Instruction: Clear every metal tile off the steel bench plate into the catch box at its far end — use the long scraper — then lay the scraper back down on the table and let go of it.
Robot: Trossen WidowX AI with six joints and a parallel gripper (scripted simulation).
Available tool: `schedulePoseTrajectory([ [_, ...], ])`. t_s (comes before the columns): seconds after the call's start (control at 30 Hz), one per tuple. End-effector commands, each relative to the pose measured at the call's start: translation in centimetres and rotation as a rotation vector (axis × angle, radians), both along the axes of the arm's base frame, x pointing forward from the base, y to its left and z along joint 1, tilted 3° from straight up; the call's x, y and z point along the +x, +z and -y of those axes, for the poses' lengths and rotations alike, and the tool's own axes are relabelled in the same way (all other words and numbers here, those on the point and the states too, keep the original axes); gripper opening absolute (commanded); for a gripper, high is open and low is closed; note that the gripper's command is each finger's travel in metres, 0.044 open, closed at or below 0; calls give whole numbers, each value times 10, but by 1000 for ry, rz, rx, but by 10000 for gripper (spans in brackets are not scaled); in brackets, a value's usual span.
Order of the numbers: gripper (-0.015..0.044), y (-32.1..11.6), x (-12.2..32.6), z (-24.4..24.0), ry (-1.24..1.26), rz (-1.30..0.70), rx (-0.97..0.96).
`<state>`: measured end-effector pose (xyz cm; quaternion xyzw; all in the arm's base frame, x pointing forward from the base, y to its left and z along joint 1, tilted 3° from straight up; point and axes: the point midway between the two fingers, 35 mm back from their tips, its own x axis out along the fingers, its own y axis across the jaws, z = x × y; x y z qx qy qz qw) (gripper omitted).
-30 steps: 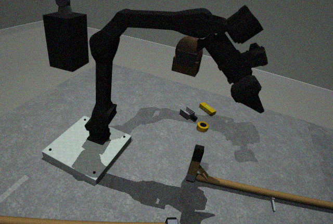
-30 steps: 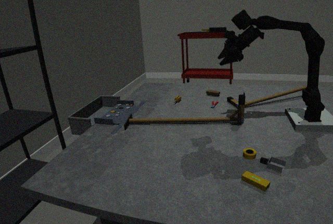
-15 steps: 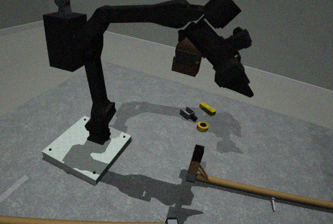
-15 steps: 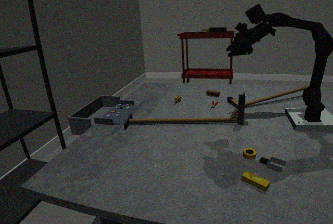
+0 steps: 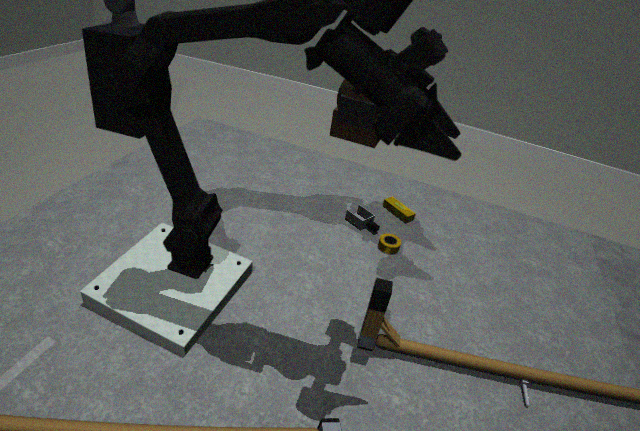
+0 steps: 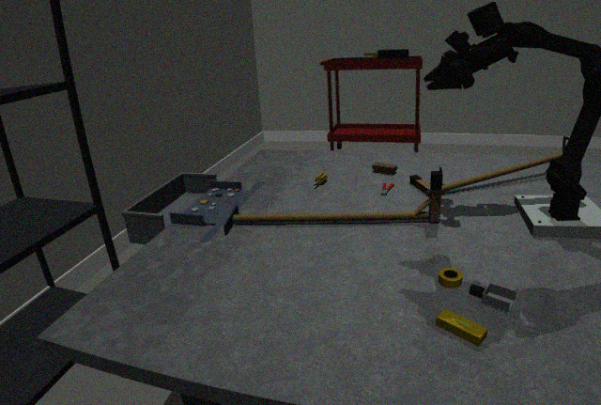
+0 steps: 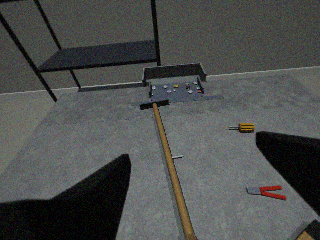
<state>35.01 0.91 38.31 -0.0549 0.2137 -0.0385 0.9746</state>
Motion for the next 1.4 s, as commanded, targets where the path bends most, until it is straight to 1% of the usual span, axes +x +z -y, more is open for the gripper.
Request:
schedulePoseTrajectory([
  [0.0,440,2,-11,2,-12,25,7],
  [1.1,440,22,-99,14,-56,289,63],
  [1.37,440,22,-102,14,-56,302,62],
])
